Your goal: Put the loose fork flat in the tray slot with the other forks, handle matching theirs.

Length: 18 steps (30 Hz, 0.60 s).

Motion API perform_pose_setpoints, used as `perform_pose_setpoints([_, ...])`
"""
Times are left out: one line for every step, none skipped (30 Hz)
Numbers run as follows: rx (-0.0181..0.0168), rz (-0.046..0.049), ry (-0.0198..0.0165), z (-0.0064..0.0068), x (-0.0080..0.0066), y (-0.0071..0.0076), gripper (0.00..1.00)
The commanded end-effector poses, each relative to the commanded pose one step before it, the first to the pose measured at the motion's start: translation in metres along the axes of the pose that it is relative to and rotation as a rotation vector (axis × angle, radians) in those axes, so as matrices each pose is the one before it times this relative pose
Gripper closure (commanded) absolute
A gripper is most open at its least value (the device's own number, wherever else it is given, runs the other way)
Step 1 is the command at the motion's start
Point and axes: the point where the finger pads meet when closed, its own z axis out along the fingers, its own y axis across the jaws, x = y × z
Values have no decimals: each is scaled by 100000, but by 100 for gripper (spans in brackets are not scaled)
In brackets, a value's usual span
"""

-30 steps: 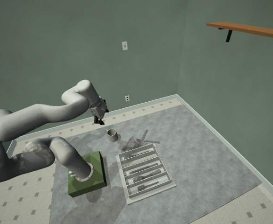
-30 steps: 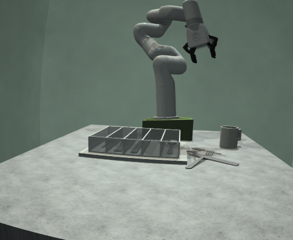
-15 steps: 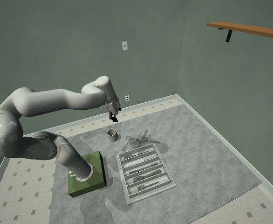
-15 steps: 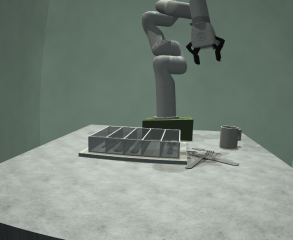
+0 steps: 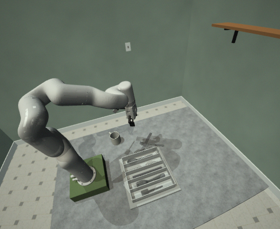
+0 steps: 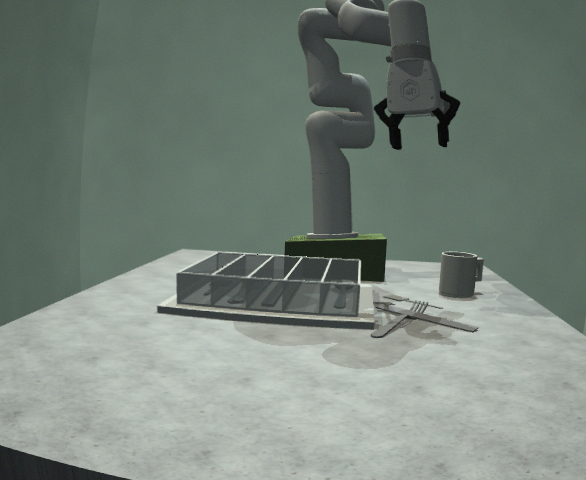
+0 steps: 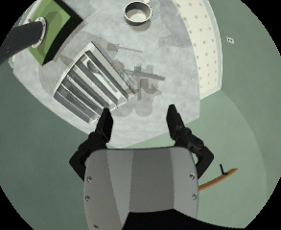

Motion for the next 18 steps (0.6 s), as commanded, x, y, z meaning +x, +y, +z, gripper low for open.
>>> perform_pose_setpoints([2502,-1376,629,2646,-3066,1376,0])
perform_pose_setpoints([1151,-710,368,1488,-1262,265,0])
perform_pose_setpoints([0,0,0,0,0,0,0])
perform_pose_setpoints([1043,-678,386,1454,-1148,192,0])
perform_pose_setpoints([0,0,0,0,0,0,0])
perform_pose_setpoints([0,0,0,0,0,0,0])
perform_pose_setpoints([934,-639,392,1394,-1030,130,0])
perform_pose_setpoints([0,0,0,0,0,0,0])
perform_pose_setpoints([827,-592,386,1311,-911,79,0])
perform_pose_setpoints([0,0,0,0,0,0,0])
perform_pose_setpoints([722,-539,369,1209,-794,40,0])
perform_pose_setpoints([0,0,0,0,0,0,0])
perform_pose_setpoints([621,-481,343,1091,-680,11,0])
perform_pose_setpoints([0,0,0,0,0,0,0])
perform_pose_setpoints([524,-420,309,961,-572,-8,0])
perform_pose_setpoints([433,-358,270,823,-470,-19,0])
perform_pose_setpoints([349,-295,227,682,-377,-24,0])
perform_pose_setpoints([271,-234,183,543,-292,-24,0])
